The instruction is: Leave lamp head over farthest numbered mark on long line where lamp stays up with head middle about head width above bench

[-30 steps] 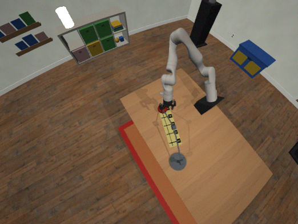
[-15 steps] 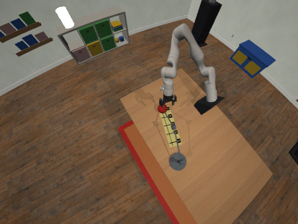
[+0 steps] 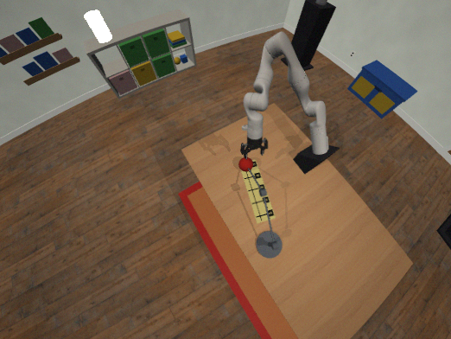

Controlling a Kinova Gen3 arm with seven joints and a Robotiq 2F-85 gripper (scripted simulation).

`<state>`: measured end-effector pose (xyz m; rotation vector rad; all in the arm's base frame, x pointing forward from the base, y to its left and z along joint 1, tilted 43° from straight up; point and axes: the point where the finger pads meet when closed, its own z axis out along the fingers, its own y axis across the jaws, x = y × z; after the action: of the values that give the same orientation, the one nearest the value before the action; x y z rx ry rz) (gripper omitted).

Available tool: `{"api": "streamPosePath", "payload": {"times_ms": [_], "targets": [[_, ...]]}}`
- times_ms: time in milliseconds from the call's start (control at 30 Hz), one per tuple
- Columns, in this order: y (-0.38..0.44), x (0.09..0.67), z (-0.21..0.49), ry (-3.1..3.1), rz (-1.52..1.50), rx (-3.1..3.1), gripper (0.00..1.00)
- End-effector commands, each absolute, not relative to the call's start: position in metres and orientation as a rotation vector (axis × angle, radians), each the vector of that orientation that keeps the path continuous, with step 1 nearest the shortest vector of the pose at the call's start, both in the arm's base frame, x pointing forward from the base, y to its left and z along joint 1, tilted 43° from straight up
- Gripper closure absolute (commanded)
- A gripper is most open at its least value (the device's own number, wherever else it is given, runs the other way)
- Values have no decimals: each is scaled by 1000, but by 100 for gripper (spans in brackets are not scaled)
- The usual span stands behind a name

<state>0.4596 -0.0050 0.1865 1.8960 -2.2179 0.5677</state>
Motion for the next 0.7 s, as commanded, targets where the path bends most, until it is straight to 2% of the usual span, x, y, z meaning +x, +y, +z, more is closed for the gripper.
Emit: {"api": "streamPosePath", "payload": {"times_ms": [0,667], "targets": [[-5,459,186,-2217,567,1897,0],[-6,458,184,-2215,563,1894,0]]}}
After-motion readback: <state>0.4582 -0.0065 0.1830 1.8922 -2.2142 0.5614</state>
